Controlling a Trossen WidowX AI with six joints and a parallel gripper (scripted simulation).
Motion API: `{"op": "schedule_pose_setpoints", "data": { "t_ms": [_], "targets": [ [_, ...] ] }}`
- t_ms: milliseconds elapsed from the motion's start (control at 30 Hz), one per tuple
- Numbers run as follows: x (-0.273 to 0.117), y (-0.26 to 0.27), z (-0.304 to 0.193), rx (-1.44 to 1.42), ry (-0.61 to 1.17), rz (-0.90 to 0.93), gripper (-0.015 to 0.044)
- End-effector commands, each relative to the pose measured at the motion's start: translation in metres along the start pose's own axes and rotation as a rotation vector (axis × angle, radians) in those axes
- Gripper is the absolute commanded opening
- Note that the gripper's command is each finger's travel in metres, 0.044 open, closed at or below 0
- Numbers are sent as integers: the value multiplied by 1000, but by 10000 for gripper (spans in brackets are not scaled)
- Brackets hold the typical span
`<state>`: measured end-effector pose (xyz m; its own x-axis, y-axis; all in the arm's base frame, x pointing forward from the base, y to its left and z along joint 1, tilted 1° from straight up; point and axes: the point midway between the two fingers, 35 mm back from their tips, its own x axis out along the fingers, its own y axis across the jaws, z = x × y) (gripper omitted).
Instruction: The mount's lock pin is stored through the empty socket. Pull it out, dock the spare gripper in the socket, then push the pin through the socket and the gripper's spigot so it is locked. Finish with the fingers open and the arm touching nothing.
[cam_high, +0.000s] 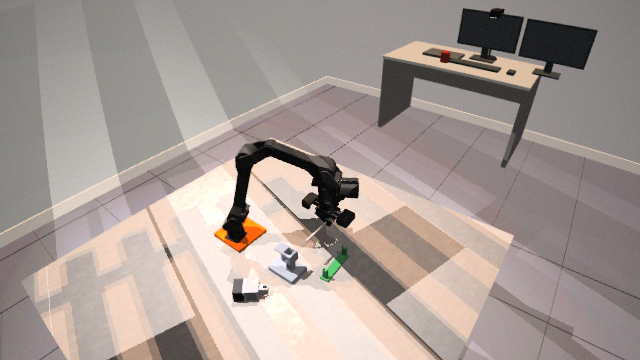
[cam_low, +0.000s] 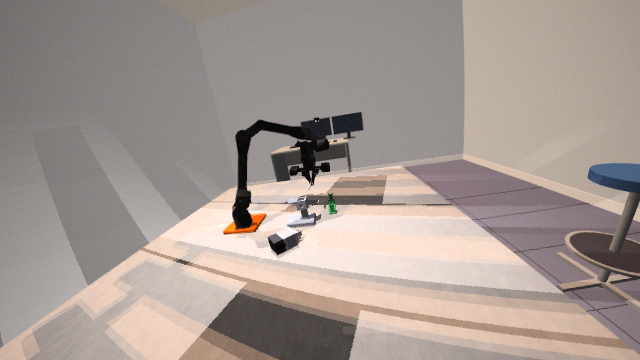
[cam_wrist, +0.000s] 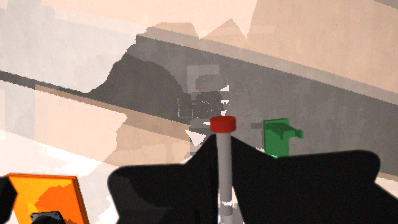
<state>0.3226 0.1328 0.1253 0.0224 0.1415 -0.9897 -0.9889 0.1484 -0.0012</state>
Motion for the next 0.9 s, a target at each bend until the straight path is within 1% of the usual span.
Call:
{"op": "schedule_pose_setpoints", "data": {
  "t_ms": [0,667,867],
  "targets": [
    [-2,-14,4,-7,0,0,0],
    [-4,-69,21,-35,-2,-2,0],
    [-3,-78,23,-43,-1,-2,0]
  ]
}}
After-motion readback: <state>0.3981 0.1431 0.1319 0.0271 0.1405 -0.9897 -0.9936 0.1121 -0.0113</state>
